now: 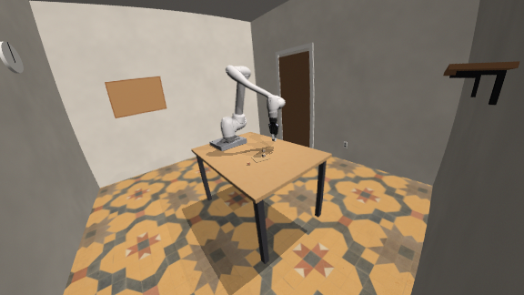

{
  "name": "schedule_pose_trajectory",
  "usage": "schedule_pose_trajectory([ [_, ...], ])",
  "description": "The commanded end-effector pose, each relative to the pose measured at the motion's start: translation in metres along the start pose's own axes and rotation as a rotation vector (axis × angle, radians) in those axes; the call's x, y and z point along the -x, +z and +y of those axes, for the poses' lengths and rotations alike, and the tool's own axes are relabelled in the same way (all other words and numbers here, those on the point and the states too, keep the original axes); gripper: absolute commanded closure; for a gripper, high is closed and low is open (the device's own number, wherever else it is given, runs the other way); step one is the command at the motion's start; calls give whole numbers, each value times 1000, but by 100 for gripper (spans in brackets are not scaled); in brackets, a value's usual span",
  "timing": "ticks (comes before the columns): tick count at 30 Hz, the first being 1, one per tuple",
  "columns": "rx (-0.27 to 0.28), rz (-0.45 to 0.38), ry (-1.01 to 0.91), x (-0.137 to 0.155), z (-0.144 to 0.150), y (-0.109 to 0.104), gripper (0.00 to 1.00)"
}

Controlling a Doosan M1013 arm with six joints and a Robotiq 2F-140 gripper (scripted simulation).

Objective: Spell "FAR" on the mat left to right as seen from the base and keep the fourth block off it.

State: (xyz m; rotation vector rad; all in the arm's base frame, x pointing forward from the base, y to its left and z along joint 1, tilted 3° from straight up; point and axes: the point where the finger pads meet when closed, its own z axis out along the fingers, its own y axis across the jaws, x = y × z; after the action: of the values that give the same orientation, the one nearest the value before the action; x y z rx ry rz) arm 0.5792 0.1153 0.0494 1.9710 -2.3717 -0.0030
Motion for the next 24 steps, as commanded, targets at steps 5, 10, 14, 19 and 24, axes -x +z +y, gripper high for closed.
schedule_pose_trajectory([
  [5,-5,-5,-2,3,-1,-6,87],
  [10,-5,-5,-1,2,-2,-6,87],
  [14,-5,-5,8,-54,-23,-7,87],
  [19,-5,-5,18,-117,-40,-8,87],
  [24,-5,-5,29,-194,-51,-9,87],
])
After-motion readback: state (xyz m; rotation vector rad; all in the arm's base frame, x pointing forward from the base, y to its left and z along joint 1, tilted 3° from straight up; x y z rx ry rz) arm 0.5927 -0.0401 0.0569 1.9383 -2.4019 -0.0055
